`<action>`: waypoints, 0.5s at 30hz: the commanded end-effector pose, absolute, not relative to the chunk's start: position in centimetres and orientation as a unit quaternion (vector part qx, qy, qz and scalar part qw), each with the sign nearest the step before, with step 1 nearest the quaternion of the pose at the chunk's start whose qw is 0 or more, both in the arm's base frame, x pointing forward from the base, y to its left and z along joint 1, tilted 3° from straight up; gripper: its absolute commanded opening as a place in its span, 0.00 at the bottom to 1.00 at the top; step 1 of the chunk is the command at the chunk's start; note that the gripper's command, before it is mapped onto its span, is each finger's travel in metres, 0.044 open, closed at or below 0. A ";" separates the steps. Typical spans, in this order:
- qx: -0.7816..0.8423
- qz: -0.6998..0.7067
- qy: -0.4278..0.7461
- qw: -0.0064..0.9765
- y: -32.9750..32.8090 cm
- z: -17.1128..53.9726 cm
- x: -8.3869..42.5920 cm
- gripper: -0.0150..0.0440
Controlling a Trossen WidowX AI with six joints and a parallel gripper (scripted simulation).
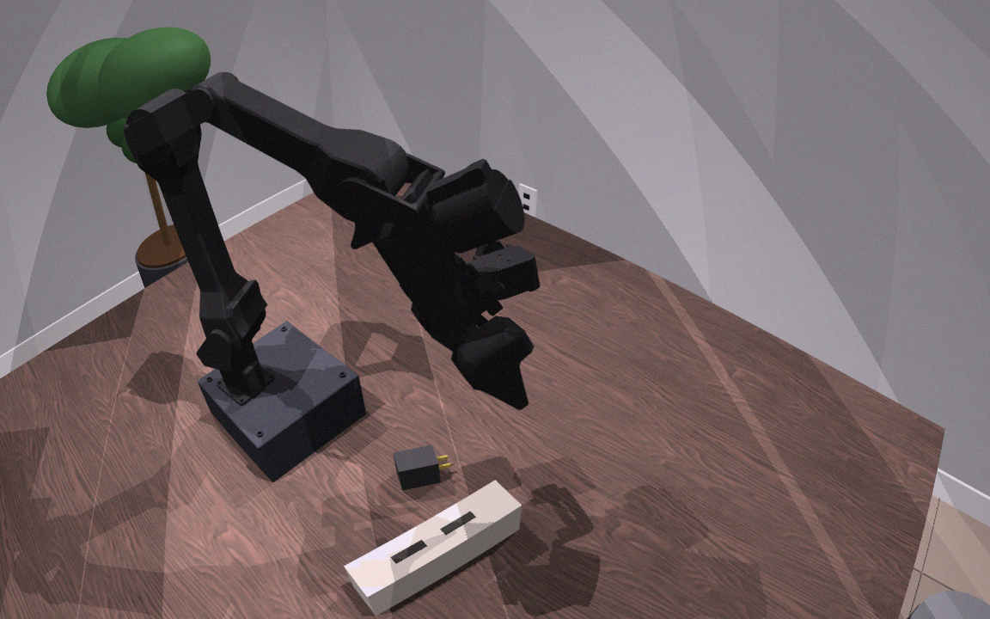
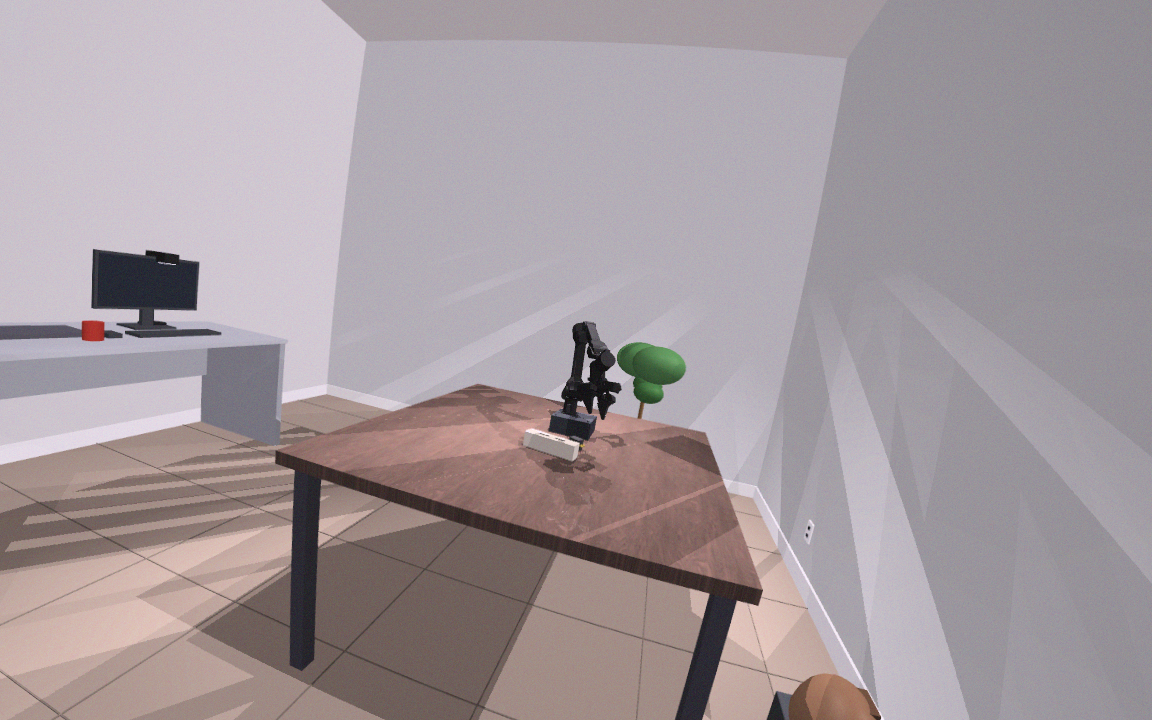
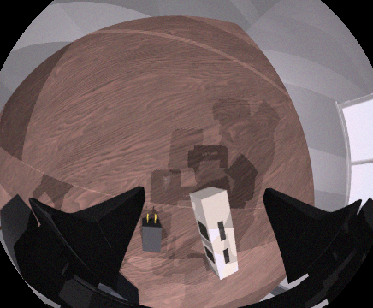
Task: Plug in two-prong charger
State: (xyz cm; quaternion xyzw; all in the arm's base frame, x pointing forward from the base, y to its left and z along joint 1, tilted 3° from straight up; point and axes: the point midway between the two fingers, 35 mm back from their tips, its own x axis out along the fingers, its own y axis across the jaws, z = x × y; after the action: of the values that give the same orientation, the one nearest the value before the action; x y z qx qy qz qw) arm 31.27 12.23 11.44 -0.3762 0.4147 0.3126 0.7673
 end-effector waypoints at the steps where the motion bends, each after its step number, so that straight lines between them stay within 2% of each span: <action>1: -0.369 0.312 0.462 0.744 11.4 9.5 30.5 1.00; 15: -0.331 0.310 0.625 0.635 7.8 4.1 26.1 1.00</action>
State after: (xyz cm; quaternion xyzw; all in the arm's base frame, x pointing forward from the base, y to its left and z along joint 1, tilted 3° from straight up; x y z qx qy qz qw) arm 26.92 8.48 5.02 -0.3396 0.5951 0.3131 0.6576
